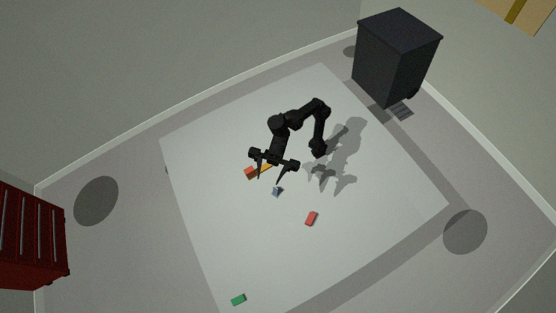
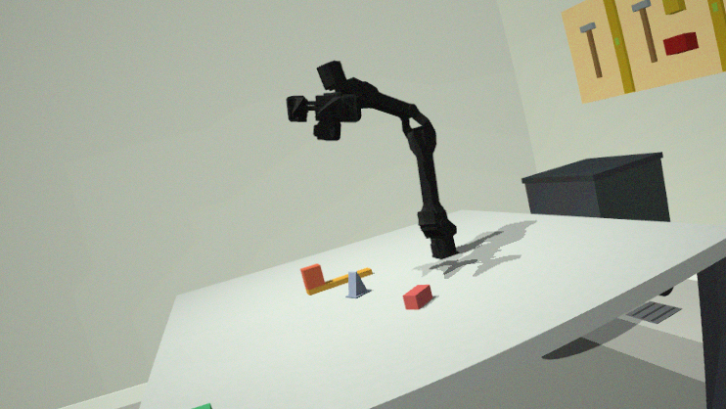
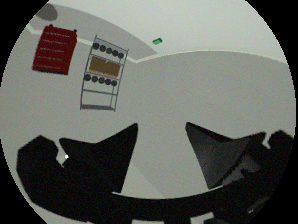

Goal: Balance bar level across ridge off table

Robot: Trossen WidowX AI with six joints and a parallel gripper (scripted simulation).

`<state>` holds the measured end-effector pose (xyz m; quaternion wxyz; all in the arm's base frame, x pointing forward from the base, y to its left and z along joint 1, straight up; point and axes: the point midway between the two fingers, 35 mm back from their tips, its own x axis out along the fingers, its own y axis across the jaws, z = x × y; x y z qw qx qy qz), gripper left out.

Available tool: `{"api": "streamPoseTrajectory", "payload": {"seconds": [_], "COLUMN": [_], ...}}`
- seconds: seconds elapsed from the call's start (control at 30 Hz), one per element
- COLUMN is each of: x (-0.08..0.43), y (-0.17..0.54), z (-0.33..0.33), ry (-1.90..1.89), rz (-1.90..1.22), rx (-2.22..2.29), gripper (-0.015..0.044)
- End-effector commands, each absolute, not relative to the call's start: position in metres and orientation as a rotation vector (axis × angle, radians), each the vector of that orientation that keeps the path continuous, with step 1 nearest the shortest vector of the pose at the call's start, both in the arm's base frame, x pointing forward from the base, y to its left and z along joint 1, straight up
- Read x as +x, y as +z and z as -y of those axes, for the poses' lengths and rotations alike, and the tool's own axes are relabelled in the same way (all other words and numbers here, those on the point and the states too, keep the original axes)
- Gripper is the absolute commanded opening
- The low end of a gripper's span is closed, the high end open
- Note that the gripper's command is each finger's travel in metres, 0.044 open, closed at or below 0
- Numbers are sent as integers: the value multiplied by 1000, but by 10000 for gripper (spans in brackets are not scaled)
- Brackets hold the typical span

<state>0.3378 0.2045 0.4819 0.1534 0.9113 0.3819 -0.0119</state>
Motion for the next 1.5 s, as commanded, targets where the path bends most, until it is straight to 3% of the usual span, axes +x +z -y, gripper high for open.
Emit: {"api": "streamPoseTrajectory", "payload": {"seconds": [0.0,0.57,1.23,1.47], "x": [362,402,332,329], "y": [447,301,183,179], "z": [-183,-65,67,70], "ry": [-240,-1134,-2121,-2153], "rz": [-992,-539,-68,-55], "rx": [2643,2619,2242,2223], "gripper": [315,315,315,315]}}
